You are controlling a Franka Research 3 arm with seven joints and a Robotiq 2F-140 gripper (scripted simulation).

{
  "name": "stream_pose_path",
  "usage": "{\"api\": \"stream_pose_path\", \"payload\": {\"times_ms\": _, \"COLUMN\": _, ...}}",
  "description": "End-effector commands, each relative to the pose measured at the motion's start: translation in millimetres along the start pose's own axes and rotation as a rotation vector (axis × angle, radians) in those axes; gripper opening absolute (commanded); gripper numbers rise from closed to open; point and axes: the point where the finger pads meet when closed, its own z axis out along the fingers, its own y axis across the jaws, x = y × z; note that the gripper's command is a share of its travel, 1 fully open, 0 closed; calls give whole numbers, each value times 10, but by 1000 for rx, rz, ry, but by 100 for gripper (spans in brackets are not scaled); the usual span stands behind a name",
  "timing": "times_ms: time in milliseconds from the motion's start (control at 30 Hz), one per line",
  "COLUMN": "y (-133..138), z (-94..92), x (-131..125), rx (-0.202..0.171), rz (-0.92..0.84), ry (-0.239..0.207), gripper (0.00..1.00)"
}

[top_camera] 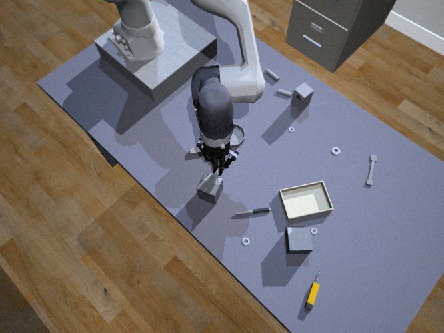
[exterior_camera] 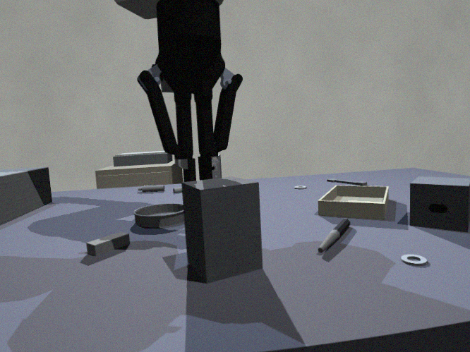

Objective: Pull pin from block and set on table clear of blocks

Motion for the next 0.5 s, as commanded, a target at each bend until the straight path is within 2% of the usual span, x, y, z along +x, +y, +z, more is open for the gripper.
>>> {"api": "stream_pose_path", "payload": {"times_ms": 0, "y": -9, "z": 5, "x": -49, "rx": -1, "rz": 7, "ry": -7, "gripper": 10}}
{"api": "stream_pose_path", "payload": {"times_ms": 467, "y": -14, "z": 12, "x": -5, "rx": 0, "rz": 5, "ry": -12, "gripper": 10}}
